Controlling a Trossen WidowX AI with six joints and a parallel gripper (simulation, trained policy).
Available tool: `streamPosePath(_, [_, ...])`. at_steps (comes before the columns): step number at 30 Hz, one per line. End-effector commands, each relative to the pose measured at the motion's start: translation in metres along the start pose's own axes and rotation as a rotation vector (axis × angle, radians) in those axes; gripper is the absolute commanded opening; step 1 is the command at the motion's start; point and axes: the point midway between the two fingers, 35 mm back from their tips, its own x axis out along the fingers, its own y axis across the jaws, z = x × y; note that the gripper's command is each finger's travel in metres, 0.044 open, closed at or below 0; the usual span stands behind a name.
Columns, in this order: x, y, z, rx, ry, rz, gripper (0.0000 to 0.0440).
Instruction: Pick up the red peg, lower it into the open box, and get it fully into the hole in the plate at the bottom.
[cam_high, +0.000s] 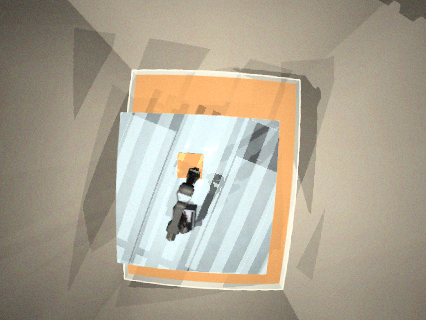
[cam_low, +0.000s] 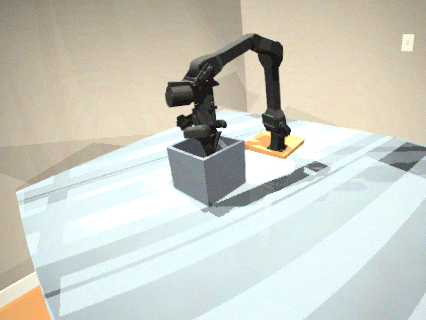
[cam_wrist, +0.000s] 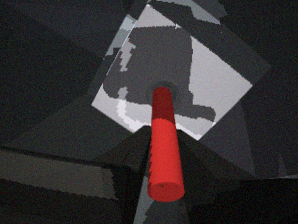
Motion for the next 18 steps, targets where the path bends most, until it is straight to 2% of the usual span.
streamPosePath(1, [0.015, -0.001, 0.000, -0.026, 0.021, -0.014, 0.0000])
streamPosePath(5, [0.025, 0.000, 0.001, -0.050, 0.022, -0.017, 0.0000])
streamPosePath(7, [0.028, -0.002, 0.000, -0.057, 0.028, -0.030, 0.0036])
streamPosePath(12, [0.037, -0.005, 0.001, -0.075, 0.039, -0.046, 0.0158])
streamPosePath(18, [0.030, -0.003, 0.003, -0.062, 0.074, -0.031, 0.0157])
